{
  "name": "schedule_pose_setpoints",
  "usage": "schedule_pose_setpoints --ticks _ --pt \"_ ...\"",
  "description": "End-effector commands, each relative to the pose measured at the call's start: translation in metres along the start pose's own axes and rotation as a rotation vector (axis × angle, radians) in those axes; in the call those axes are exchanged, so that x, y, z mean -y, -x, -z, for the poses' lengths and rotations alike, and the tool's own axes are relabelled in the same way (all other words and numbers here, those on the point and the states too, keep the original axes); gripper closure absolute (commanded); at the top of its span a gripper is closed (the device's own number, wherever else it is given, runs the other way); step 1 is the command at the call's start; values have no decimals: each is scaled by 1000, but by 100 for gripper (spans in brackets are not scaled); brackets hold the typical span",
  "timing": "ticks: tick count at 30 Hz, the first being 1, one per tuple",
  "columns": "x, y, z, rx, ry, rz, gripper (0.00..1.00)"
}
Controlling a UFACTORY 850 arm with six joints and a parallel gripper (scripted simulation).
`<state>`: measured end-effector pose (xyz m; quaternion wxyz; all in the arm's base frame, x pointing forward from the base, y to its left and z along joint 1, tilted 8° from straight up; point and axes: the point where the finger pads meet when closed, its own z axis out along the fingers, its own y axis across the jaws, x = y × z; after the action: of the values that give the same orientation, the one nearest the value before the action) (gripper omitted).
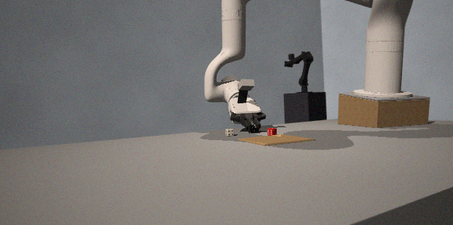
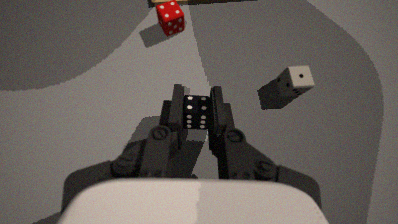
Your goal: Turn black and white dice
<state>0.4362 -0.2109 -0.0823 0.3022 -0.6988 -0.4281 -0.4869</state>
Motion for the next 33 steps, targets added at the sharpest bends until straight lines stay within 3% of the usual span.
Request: schedule_pose_setpoints --ticks 1,22,26,33 --pt "-1 0 1 0 1 1 85" --pt "-1 0 1 0 1 1 85" --pt "-1 0 1 0 1 1 77" --pt "-1 0 1 0 1 1 72"
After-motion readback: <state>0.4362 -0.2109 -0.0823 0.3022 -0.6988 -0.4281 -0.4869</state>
